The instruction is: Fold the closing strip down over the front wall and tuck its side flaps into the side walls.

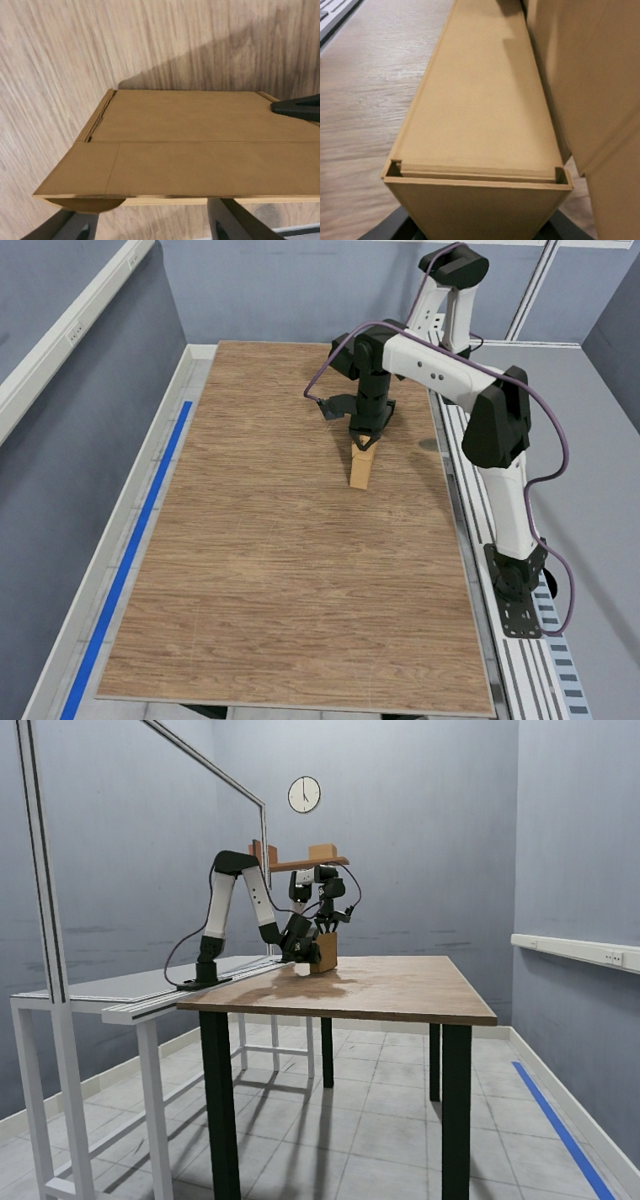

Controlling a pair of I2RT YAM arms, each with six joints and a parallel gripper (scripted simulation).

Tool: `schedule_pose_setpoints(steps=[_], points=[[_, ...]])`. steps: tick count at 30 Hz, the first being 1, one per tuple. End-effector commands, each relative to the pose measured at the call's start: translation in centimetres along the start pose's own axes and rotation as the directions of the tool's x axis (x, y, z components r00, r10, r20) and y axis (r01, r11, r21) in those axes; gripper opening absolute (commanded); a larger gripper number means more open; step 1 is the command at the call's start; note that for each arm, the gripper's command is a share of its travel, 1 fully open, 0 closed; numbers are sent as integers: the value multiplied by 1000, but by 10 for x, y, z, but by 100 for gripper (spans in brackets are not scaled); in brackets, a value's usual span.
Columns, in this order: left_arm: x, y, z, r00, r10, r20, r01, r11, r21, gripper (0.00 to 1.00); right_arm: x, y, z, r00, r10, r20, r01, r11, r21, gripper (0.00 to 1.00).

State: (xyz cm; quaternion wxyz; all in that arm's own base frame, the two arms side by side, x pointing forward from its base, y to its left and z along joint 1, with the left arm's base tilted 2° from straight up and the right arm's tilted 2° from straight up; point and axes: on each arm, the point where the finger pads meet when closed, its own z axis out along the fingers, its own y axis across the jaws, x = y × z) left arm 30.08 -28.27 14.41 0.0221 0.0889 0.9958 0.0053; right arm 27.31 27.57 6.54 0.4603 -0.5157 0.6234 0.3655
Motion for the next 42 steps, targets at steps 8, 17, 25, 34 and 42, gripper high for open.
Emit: schedule_pose_setpoints(steps=[8,17,25,34,42], points=[[-4,-7,6,1000,23,-8,-23,1000,9,54,5,3,2,1000,10,-8,-10,1000,-20,45],[-5,-7,6,1000,22,-8,-22,1000,9,54,5,3,2,1000,10,-8,-10,1000,-20,45],[-5,-6,6,1000,23,-9,-22,1000,8,54,5,3,2,1000,10,-8,-10,1000,-20,45],[-4,-5,8,1000,27,-14,-26,1000,5,54,5,3,2,1000,10,-8,-10,1000,-20,45],[-4,-5,8,1000,26,-13,-26,1000,5,62,5,3,2,1000,10,-8,-10,1000,-20,45]])
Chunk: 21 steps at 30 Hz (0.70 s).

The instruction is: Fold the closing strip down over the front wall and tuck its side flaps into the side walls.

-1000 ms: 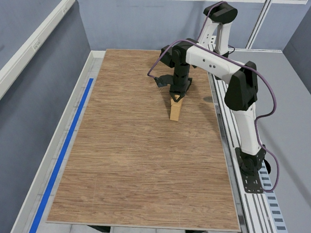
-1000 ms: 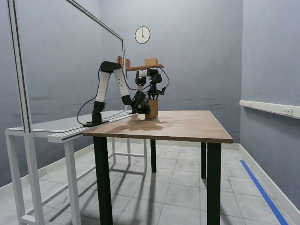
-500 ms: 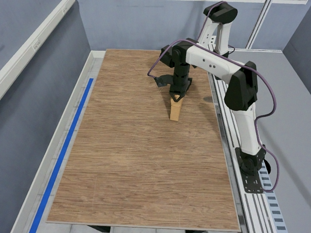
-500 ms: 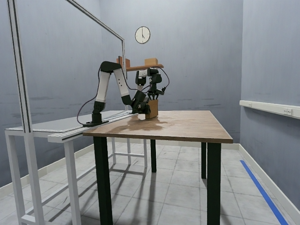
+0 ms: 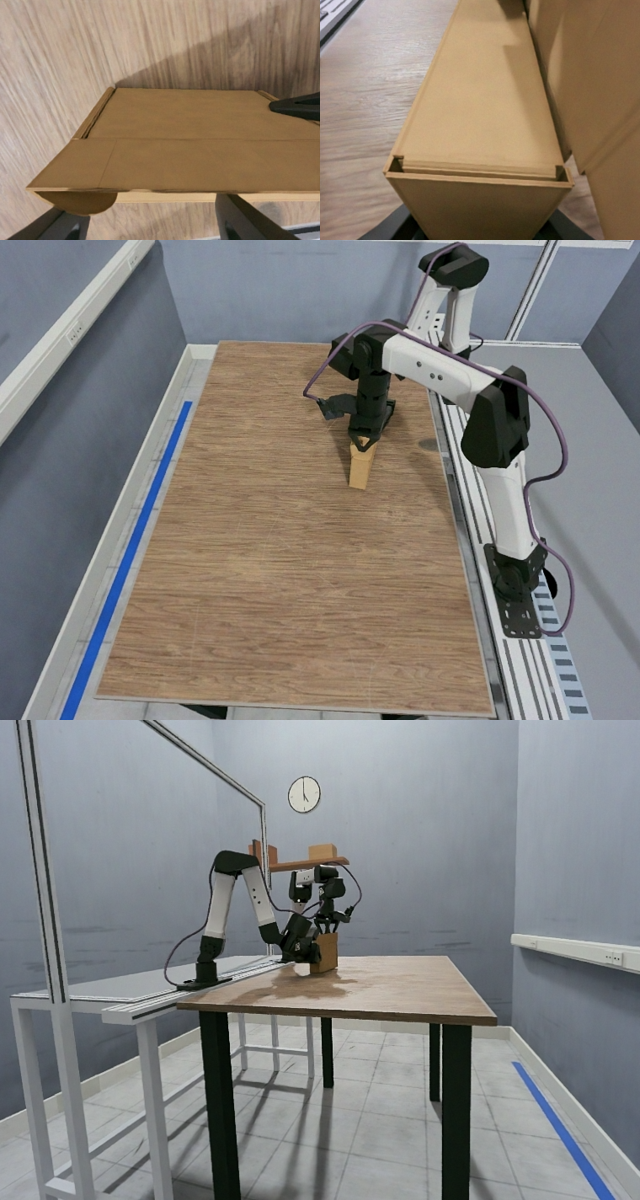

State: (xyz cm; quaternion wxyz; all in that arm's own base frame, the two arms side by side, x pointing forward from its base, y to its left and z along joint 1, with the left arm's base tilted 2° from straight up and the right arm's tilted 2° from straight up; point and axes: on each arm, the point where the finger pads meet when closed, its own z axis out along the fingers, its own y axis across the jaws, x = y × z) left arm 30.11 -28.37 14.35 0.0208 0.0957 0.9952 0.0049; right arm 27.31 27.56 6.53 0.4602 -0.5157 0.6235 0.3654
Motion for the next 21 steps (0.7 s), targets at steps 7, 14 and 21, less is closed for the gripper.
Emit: schedule_pose_setpoints(steps=[7,14,21], points=[[-4,-4,7,1000,13,-10,-13,1000,2,76,5,3,2,1000,10,-8,-10,1000,-20,45],[-1,-3,12,999,41,-21,-41,999,-4,84,-5,0,0,1000,-15,11,15,1000,-3,45],[-1,-3,12,1000,4,-23,-4,1000,-6,84,-5,0,0,1000,-15,11,15,1000,-3,45]])
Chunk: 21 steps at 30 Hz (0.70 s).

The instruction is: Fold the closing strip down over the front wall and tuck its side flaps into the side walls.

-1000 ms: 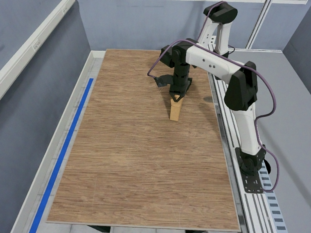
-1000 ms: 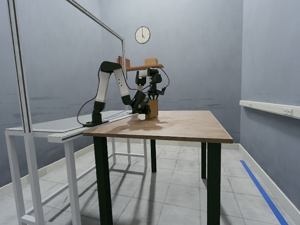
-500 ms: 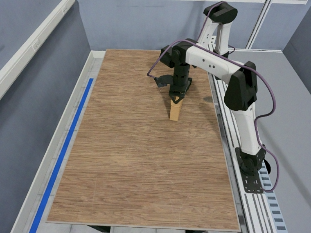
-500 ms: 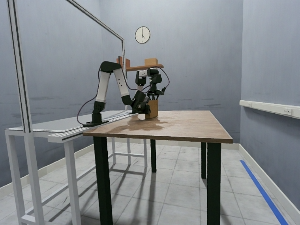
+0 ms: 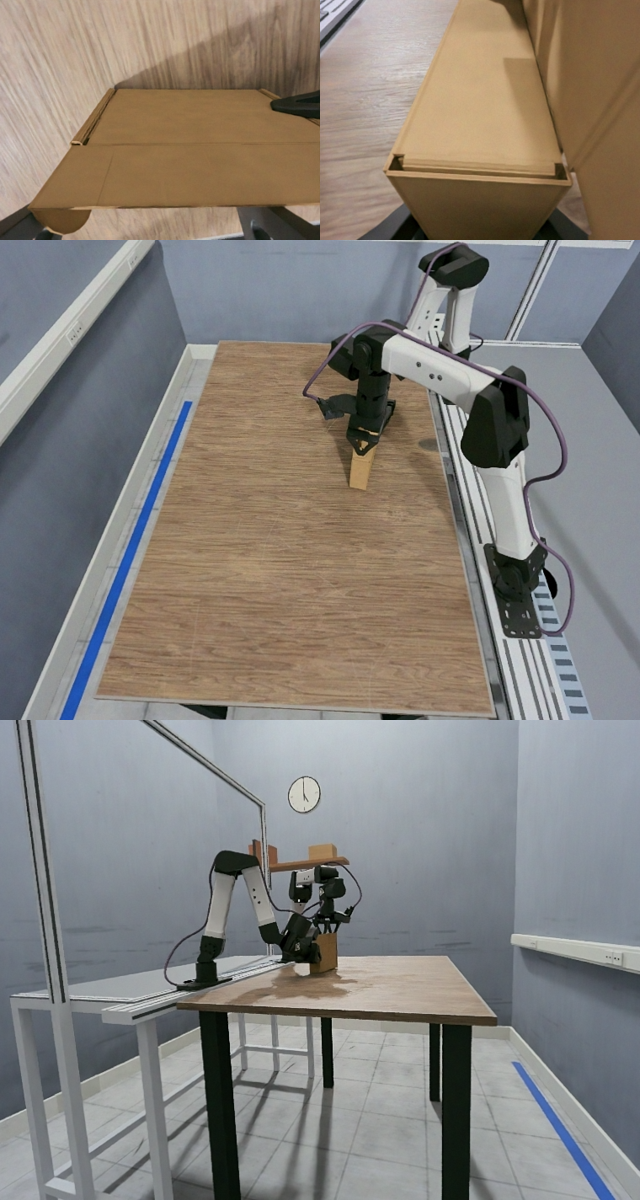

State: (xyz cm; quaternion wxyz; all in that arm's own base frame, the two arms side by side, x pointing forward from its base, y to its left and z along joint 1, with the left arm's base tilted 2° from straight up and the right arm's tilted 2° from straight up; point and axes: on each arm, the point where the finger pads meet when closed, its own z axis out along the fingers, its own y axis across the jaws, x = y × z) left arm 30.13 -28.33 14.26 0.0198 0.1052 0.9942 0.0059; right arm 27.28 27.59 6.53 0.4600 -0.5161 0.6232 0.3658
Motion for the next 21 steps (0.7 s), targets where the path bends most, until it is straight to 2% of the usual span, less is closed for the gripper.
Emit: schedule_pose_setpoints(steps=[1,21], points=[[-1,-3,11,1000,-20,-21,20,1000,-5,84,-5,-1,0,1000,-15,11,15,1000,-1,45],[-1,-4,11,995,-103,-19,103,995,-6,84,-5,-1,0,1000,-15,11,15,1000,-1,45]])
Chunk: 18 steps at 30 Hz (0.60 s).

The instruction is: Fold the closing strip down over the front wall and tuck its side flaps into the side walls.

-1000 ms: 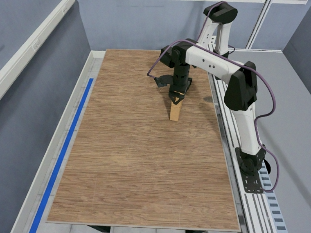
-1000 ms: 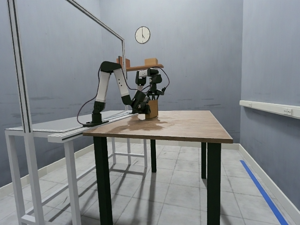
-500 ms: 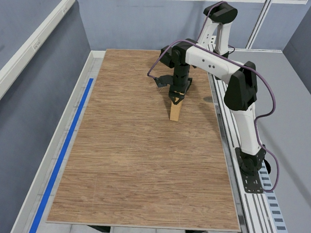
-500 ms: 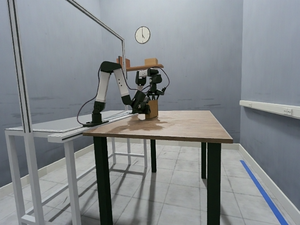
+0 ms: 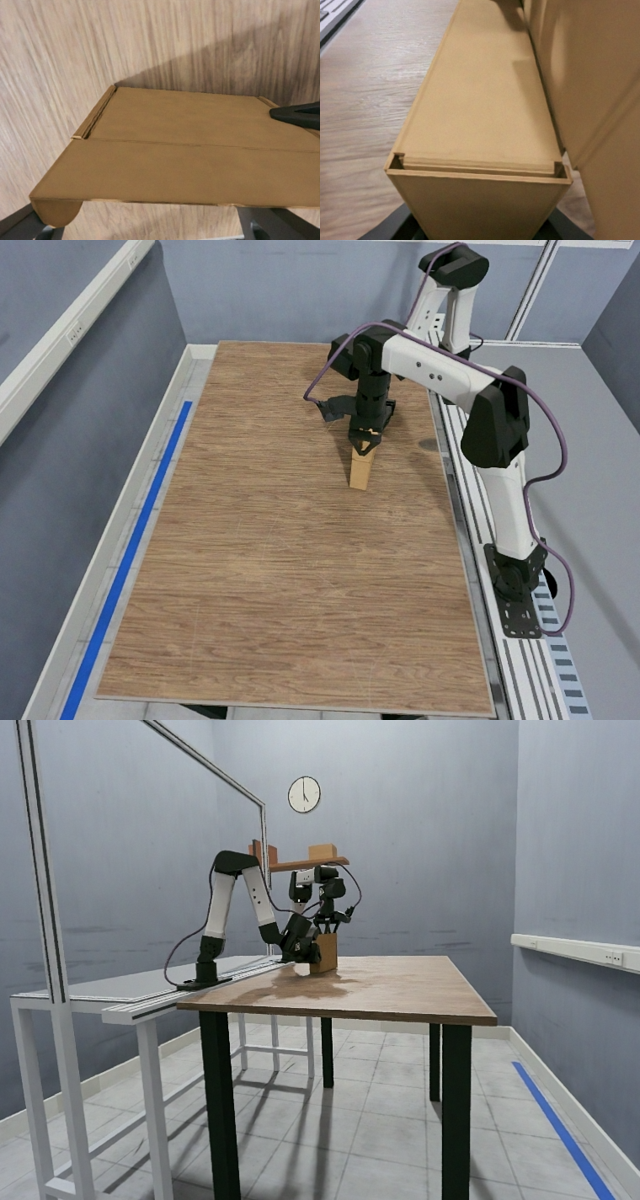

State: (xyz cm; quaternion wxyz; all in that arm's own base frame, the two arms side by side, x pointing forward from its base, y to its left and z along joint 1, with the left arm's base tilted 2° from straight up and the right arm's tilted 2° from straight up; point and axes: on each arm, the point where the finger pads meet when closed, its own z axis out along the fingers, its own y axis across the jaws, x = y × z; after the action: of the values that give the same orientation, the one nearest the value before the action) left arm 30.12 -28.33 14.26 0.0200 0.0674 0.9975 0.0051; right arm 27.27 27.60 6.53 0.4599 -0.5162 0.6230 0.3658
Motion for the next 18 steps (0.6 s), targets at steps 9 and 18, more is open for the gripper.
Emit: schedule_pose_setpoints(steps=[9,18], points=[[-5,2,3,999,-36,5,36,999,8,84,-5,-1,0,1000,-14,11,14,1000,-1,45],[-5,8,-14,999,-25,38,23,999,31,84,-5,-1,0,1000,-14,11,14,1000,-1,45]])
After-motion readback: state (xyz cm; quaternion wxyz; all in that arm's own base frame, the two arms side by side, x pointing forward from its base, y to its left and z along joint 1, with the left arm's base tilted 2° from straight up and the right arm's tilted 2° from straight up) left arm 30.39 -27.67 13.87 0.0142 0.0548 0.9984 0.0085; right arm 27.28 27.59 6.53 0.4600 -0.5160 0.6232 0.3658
